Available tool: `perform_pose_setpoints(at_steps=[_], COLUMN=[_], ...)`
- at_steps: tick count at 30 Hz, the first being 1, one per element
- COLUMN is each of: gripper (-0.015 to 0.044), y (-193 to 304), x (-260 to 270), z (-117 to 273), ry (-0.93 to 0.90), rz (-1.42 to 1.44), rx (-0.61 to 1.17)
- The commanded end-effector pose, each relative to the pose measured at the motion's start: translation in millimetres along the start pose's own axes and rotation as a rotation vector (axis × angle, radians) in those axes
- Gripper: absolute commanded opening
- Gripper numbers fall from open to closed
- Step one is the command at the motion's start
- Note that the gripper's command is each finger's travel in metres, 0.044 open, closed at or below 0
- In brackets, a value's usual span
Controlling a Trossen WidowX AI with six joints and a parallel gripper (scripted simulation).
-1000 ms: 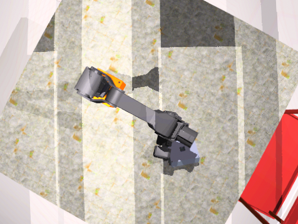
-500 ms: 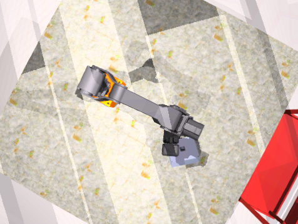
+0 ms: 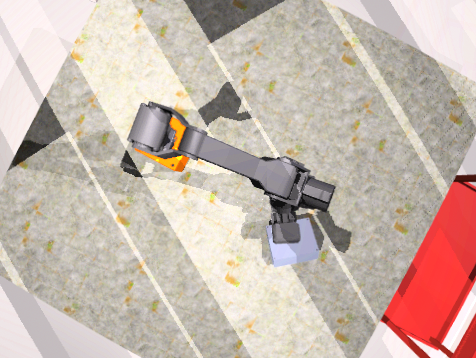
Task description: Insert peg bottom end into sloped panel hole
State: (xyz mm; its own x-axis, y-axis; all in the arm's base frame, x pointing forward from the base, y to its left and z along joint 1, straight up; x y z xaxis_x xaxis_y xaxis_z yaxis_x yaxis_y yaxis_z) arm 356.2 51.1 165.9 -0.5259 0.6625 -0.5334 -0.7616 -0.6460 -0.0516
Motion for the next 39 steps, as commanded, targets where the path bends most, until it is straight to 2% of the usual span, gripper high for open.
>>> perform_pose_setpoints(at_steps=[1,8,31,39], gripper=[0.0000,0.0000,0.0000,0.0000], y=[-6.0,-12.1,-23.2,-24.1], x=[1.9,4.3,4.1,4.2], z=[3.5,5.3,-38.8,-42.1], ry=[0.024,0.045,0.082,0.084], rz=[0.034,0.069,0.123,0.127], rx=[-0.010,-0.021,-0.037,-0.036])
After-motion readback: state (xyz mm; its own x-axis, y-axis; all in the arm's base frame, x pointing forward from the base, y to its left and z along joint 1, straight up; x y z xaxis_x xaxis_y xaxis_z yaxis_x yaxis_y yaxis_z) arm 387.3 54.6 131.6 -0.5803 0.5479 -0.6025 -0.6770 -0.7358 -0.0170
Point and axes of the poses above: the point midway between the two fingers, 35 mm back from their tips, its own z axis back along the fingers, its own x axis across the jaws, y = z × x, the point moved 7 cm from there along z, back along the fingers, and after that the axes turned 2 degrees about z, right-handed, at the moved point
